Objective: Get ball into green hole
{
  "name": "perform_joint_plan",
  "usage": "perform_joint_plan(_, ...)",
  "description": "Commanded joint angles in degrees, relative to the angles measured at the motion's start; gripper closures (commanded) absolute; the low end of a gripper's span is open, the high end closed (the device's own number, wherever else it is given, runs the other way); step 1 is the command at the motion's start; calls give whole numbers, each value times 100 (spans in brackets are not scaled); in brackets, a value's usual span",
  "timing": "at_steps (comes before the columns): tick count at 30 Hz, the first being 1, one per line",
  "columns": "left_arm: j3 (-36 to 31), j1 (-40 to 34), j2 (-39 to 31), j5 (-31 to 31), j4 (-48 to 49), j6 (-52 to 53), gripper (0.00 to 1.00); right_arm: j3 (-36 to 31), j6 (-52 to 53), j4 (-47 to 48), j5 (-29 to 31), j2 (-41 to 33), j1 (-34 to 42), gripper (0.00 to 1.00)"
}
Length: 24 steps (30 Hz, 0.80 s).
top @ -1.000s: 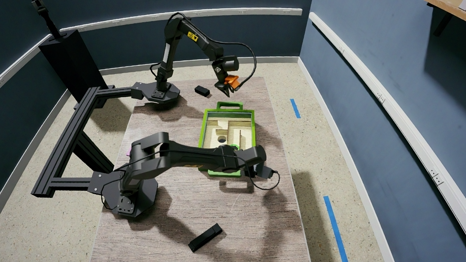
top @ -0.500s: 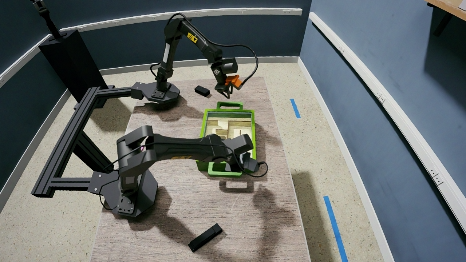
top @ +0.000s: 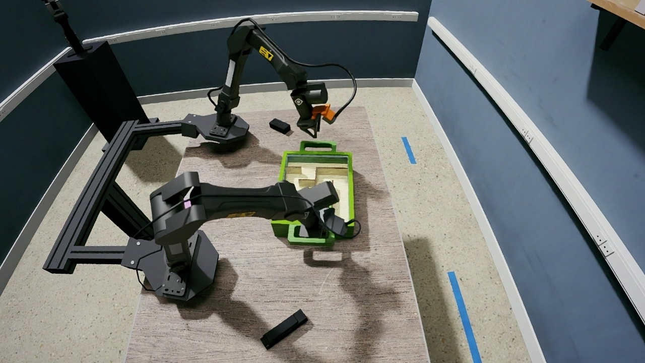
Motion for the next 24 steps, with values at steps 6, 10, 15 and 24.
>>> perform_joint_plan(6, -221, -74, -56, -83, 219, -978, 64, -384, -285, -640, 732, -508, 348, 64)
perform_joint_plan(10, -335, -104, -113, -117, 323, -1518, 64, -614, -384, -931, 1128, -745, 517, 64)
perform_joint_plan(15, -308, -115, -142, -145, 355, -1618, 64, -687, -363, -980, 1210, -873, 625, 64)
perform_joint_plan(24, -410, -122, -149, -139, 226, -1316, 64, -728, -286, -833, 1045, -690, 481, 64)
